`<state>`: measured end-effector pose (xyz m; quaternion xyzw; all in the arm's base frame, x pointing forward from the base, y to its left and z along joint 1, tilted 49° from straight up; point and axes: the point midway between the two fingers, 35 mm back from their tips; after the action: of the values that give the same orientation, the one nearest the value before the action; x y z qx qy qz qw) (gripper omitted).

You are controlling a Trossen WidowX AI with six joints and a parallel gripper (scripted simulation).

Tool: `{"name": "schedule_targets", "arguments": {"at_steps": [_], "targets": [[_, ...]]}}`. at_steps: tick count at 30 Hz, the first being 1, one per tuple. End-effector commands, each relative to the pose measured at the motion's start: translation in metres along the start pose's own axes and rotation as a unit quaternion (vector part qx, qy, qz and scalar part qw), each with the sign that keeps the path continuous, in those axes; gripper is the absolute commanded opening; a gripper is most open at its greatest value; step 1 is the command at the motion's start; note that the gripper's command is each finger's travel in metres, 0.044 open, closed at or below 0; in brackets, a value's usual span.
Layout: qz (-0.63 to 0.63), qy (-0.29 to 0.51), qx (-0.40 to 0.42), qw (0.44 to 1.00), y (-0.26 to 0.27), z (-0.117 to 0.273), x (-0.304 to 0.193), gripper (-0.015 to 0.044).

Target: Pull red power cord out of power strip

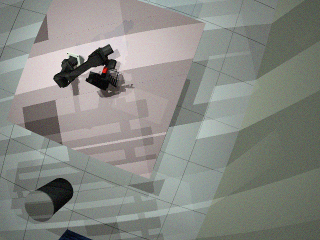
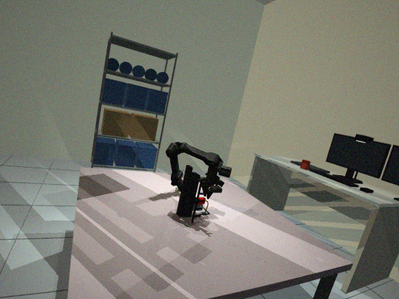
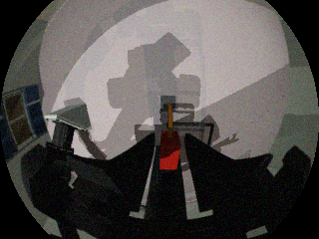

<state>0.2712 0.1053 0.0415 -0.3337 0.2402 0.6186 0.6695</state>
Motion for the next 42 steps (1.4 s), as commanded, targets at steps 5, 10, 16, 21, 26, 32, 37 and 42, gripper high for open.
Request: {"name": "schedule_targets", "arguments": {"at_steps": [5, 10, 16, 21, 26, 32, 37, 42], "targets": [[0.0, 0.0, -0.002, 1.0, -0.003, 0.001, -0.016, 0.016], [0.0, 0.0, -0.002, 1.0, -0.004, 0.001, -0.023, 0.016], [0.0, 0.0, -0.002, 1.0, -0.004, 0.0, -0.024, 0.016], [0.0, 0.0, -0.002, 1.0, -0.004, -0.005, -0.024, 0.016], [0.0, 0.0, -0.002, 1.0, -0.004, -0.011, -0.024, 0.016], [-0.001, 0.0, 0.0, 1.0, -0.004, -0.009, -0.022, 0.0068], [-0.001, 0.0, 0.0, 1.0, -0.004, -0.009, -0.022, 0.0035], [-0.001, 0.0, 0.0, 1.0, -0.004, -0.009, -0.021, 0.0]]}}
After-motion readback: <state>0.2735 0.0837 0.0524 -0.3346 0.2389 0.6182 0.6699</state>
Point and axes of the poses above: the point midway between the two fingers, 35 mm back from their tips, its own z axis back along the fingers, its own y axis across the jaws, x = y × z, and after that the axes turned 11 degrees about -z, right-handed
